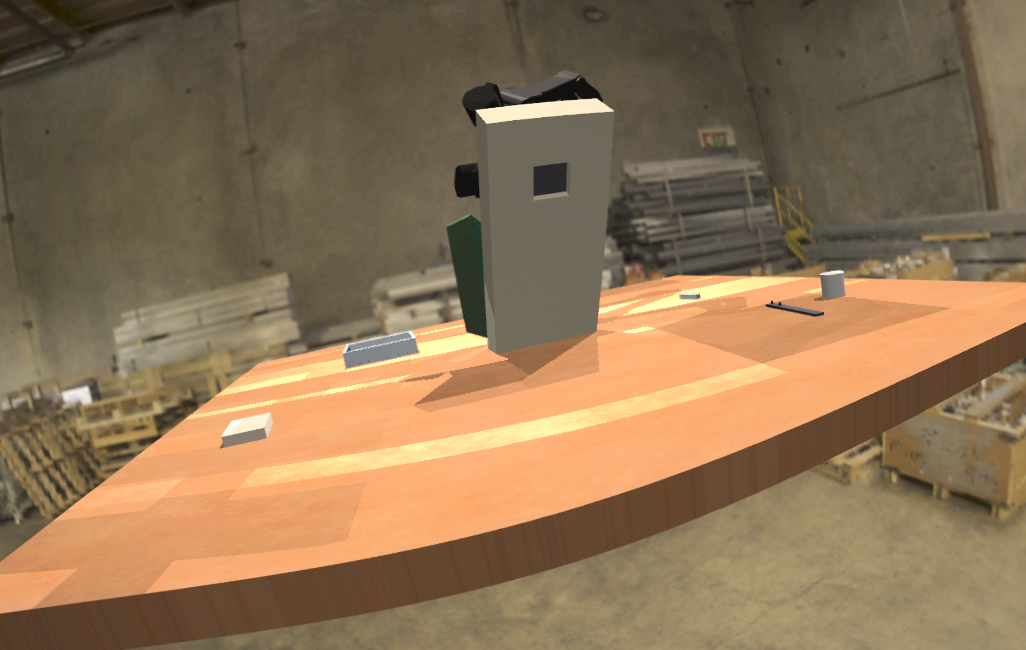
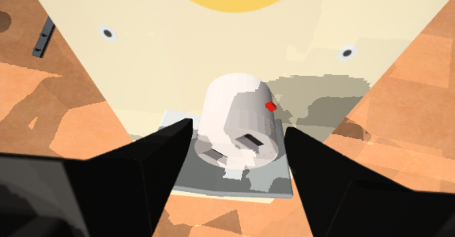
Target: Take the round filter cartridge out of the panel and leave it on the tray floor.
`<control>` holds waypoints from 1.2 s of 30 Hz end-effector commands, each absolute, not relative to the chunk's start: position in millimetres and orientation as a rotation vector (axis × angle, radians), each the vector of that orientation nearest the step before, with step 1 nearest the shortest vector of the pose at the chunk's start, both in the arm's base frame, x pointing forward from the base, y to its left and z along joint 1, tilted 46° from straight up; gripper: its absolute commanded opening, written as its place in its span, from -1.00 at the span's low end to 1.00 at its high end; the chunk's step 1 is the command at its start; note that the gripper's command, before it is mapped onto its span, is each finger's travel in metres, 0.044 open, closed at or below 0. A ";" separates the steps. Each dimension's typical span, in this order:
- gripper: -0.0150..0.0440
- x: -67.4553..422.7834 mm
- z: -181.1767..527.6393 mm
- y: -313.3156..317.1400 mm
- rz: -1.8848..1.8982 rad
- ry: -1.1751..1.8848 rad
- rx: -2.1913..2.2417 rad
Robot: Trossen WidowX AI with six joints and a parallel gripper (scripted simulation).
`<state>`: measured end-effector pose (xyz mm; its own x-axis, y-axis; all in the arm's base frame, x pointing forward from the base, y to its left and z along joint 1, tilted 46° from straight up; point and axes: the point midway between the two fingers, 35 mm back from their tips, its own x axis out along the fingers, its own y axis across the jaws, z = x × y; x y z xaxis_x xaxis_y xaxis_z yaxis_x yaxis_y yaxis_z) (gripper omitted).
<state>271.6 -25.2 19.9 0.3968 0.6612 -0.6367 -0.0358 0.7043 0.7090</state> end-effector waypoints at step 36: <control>-0.49 265.0 78.6 -90.1 0.482 1.088 0.674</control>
<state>271.3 -78.4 67.2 0.3935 0.6601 -0.6399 -0.0290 0.7046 0.7090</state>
